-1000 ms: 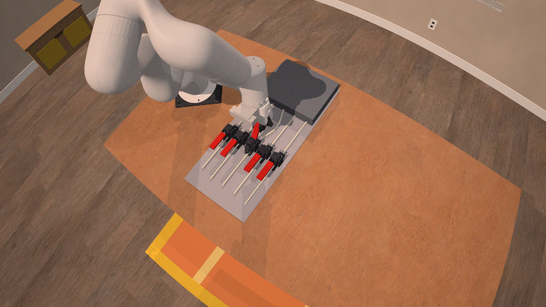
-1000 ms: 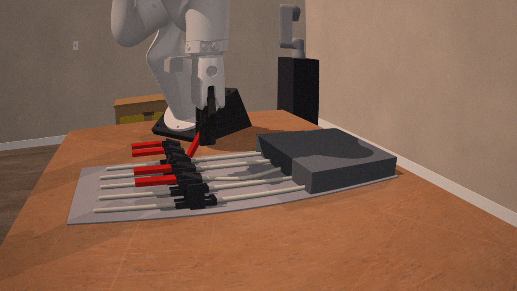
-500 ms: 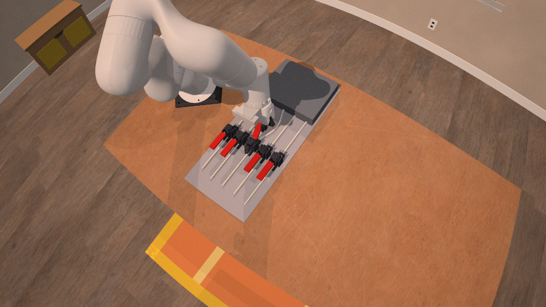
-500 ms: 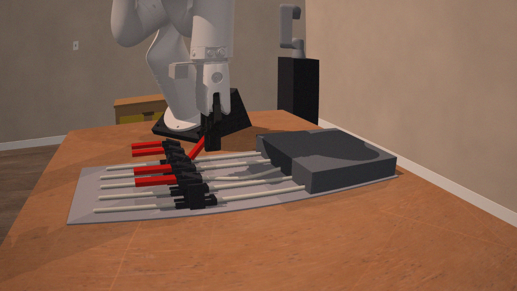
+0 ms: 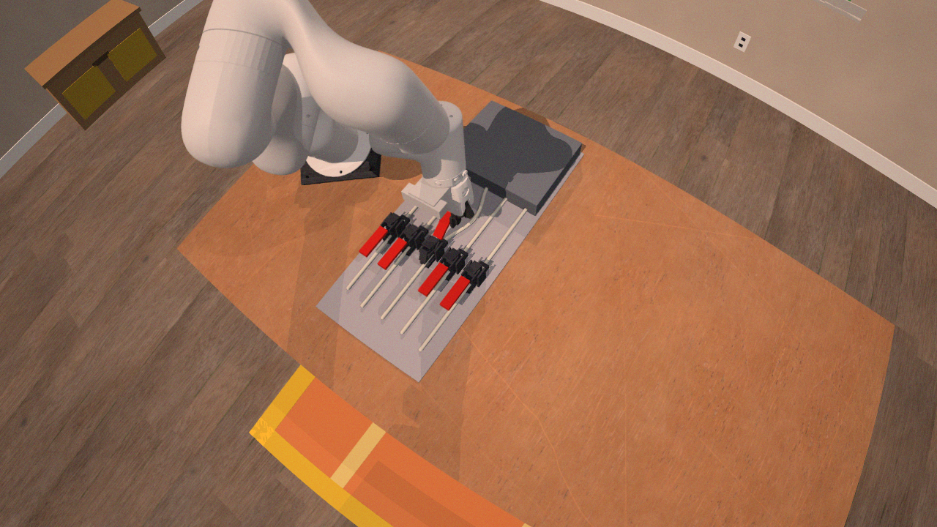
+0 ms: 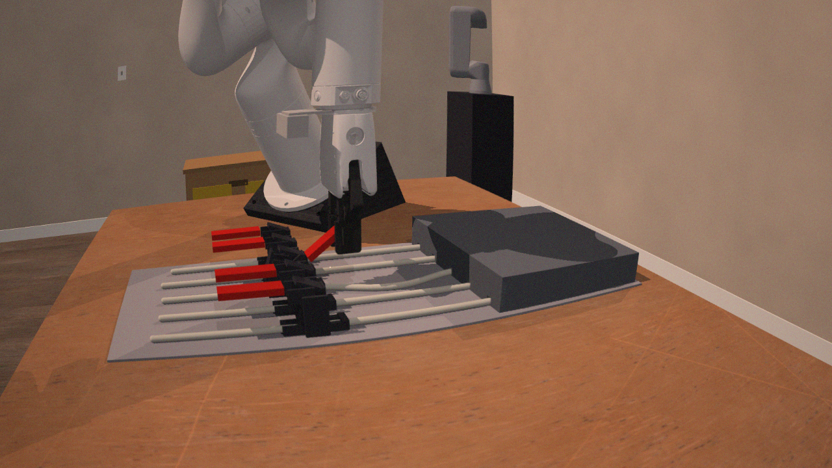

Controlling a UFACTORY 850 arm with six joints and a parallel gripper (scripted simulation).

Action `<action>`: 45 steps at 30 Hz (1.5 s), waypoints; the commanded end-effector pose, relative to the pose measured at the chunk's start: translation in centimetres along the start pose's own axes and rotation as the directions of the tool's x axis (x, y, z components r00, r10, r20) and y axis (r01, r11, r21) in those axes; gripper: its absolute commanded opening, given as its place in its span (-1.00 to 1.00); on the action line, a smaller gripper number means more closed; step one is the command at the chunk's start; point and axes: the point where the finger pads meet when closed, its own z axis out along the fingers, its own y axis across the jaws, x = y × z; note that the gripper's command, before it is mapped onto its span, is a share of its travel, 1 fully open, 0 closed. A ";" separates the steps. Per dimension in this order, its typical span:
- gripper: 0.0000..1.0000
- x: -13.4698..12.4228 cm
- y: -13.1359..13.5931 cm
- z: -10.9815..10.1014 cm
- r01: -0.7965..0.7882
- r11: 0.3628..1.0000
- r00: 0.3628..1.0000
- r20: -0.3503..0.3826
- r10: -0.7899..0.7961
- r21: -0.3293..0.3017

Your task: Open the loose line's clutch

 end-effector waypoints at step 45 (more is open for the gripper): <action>1.00 -0.5 0.0 2.3 -0.001 1.000 1.000 -0.001 0.001 0.001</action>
